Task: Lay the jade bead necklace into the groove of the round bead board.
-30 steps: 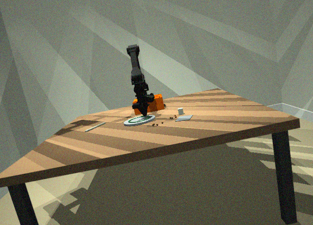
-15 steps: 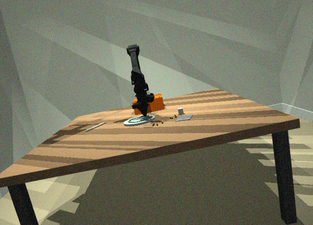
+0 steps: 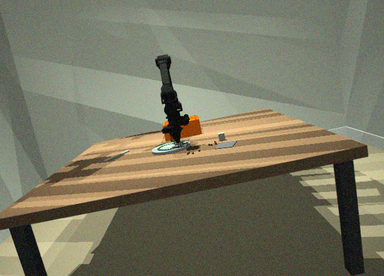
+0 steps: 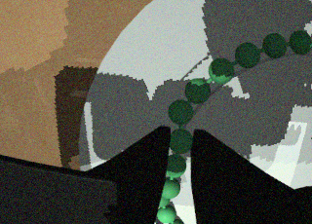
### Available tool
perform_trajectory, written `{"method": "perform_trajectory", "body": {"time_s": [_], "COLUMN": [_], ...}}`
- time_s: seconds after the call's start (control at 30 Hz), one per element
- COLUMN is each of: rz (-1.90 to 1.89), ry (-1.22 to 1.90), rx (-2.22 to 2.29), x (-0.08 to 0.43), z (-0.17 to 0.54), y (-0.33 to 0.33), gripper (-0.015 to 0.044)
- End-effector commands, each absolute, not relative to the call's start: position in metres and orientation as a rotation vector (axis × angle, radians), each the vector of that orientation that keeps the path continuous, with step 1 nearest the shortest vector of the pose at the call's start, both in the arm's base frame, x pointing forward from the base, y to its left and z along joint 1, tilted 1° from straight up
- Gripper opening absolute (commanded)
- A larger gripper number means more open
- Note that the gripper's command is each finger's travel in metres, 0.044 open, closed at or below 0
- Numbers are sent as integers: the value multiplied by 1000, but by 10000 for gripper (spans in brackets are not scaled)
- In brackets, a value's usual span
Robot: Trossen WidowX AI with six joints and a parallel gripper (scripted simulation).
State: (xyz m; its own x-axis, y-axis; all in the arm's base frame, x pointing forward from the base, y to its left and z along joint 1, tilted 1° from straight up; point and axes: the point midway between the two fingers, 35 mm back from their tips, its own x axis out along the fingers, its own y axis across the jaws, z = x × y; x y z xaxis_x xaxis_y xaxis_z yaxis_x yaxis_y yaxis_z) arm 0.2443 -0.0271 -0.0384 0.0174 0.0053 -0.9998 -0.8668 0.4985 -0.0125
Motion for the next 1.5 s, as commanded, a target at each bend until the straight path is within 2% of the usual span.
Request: {"method": "perform_trajectory", "body": {"time_s": [0.0, 0.87, 1.4, 1.47], "rz": [811, 818, 818, 820], "ry": [1393, 1397, 1396, 1397], "rx": [-818, -820, -820, -820], "x": [244, 238, 238, 238], "z": [-38, -41, -33, -35], "y": [-27, -24, -24, -24], "gripper": [0, 0, 420, 440]}}
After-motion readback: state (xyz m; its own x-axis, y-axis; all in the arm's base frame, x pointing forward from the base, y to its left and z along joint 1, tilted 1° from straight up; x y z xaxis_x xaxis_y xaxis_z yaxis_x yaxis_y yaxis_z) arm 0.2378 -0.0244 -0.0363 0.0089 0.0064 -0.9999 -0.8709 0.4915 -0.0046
